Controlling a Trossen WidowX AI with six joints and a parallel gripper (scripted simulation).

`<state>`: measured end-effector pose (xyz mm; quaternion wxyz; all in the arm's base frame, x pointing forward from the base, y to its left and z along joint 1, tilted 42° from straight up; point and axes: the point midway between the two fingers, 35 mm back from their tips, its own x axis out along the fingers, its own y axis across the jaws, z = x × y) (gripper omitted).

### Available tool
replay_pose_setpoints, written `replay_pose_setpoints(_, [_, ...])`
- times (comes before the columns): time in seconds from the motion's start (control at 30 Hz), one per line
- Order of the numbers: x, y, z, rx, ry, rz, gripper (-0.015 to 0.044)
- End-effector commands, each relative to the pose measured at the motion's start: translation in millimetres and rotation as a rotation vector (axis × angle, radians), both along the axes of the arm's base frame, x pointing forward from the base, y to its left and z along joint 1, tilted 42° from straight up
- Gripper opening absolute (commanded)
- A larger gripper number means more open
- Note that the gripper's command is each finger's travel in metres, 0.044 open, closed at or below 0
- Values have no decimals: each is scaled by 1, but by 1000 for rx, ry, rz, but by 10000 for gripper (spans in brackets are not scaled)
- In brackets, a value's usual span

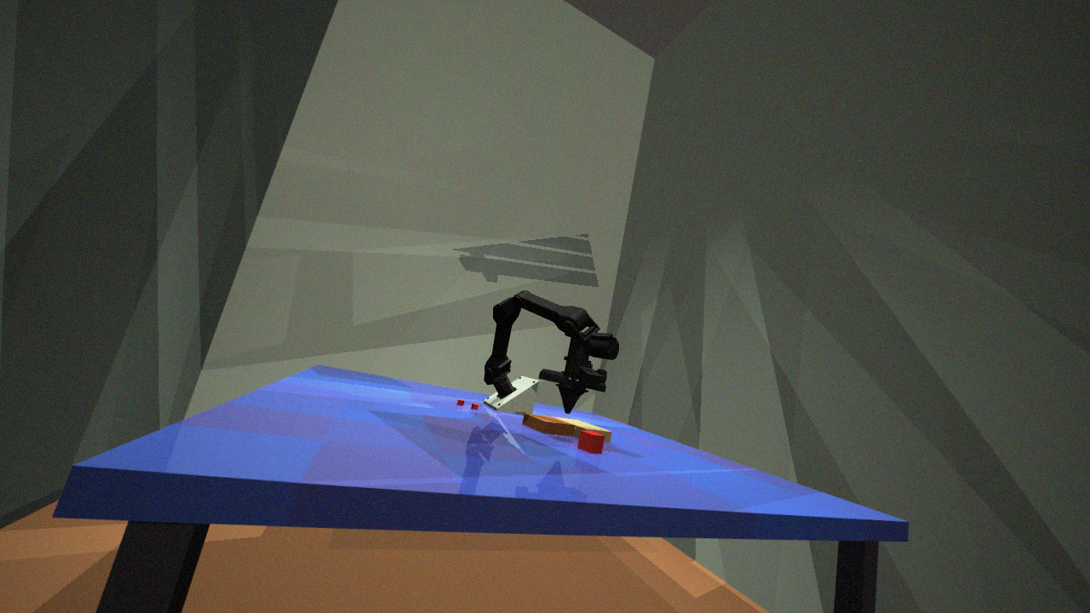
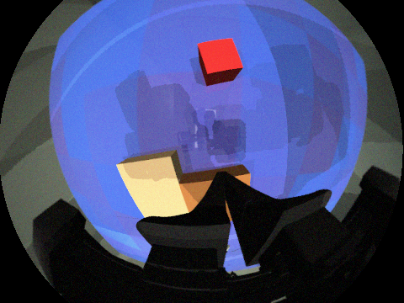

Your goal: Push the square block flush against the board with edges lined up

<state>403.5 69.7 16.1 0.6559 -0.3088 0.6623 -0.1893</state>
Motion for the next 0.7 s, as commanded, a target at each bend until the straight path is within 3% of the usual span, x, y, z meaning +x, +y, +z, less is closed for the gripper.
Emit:
replay_pose_setpoints(0.0, [2, 5, -5, -1, 47, 50, 0])
replay_pose_setpoints(0.13, [2, 3, -7, -1, 47, 50, 0])
replay_pose_setpoints(0.3, [5, -31, -46, -3, 47, 50, 0])
replay_pose_setpoints(0.67, [0, -32, -45, -3, 47, 50, 0])
